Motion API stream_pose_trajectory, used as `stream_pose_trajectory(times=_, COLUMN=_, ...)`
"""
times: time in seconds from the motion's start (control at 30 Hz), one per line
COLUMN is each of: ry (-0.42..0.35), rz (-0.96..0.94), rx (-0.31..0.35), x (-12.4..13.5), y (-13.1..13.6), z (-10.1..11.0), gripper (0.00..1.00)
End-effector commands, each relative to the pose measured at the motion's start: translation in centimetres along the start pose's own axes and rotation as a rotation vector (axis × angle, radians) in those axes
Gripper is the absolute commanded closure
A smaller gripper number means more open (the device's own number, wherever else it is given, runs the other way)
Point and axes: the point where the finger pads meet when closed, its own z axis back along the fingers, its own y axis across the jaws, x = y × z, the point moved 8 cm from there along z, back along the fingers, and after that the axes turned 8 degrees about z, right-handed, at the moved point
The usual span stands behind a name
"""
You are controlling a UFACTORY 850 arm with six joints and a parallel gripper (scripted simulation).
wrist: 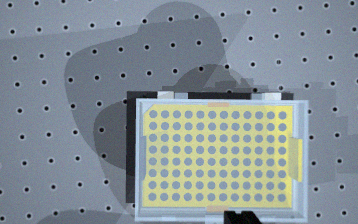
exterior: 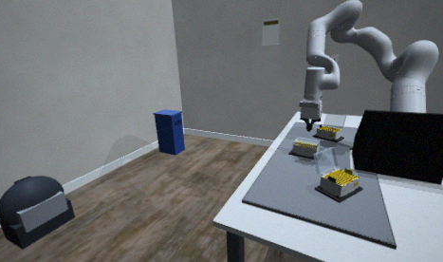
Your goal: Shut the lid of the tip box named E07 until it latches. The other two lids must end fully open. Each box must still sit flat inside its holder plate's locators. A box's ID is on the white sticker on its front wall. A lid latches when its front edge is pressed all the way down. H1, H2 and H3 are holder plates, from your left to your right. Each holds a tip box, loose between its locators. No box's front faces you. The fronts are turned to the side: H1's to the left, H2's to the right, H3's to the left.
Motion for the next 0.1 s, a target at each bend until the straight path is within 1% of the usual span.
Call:
stream_pose_trajectory(times=0.0, ry=0.0, rz=0.0, rx=0.001, x=-0.01, y=0.04, z=0.04, gripper=1.0)
stream_pose_trajectory(times=0.07, ry=0.0, rz=0.0, rx=0.001, x=-0.01, y=0.04, z=0.04, gripper=1.0)
